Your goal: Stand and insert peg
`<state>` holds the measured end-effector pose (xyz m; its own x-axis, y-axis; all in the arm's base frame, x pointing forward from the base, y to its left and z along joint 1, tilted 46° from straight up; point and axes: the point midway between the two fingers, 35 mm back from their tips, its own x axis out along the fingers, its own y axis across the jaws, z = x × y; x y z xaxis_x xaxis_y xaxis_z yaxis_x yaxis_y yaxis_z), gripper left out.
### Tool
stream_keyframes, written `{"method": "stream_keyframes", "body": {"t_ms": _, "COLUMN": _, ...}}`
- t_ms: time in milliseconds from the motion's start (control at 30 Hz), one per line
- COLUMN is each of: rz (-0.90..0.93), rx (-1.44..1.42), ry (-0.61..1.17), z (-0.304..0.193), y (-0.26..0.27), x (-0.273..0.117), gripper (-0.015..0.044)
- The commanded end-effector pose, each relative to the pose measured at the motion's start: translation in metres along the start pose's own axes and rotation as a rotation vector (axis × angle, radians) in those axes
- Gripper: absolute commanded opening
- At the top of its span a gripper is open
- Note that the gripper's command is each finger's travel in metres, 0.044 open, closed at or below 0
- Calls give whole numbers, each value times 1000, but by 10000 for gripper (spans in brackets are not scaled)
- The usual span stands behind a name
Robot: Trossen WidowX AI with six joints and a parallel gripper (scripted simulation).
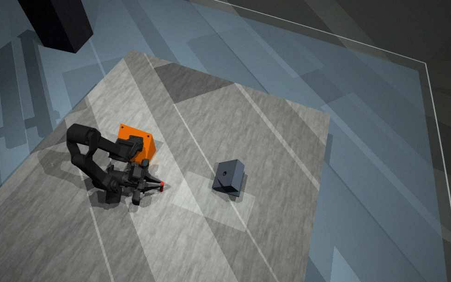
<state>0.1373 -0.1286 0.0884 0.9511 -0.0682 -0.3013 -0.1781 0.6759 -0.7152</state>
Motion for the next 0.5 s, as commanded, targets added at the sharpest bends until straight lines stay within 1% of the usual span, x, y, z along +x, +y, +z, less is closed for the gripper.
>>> {"method": "stream_keyframes", "body": {"t_ms": 0, "rz": 0, "rx": 0, "ry": 0, "z": 0, "y": 0, "x": 0, "gripper": 82}}
{"method": "stream_keyframes", "body": {"t_ms": 67, "rz": 0, "rx": 0, "ry": 0, "z": 0, "y": 0, "x": 0, "gripper": 130}}
{"method": "stream_keyframes", "body": {"t_ms": 467, "rz": 0, "rx": 0, "ry": 0, "z": 0, "y": 0, "x": 0, "gripper": 130}}
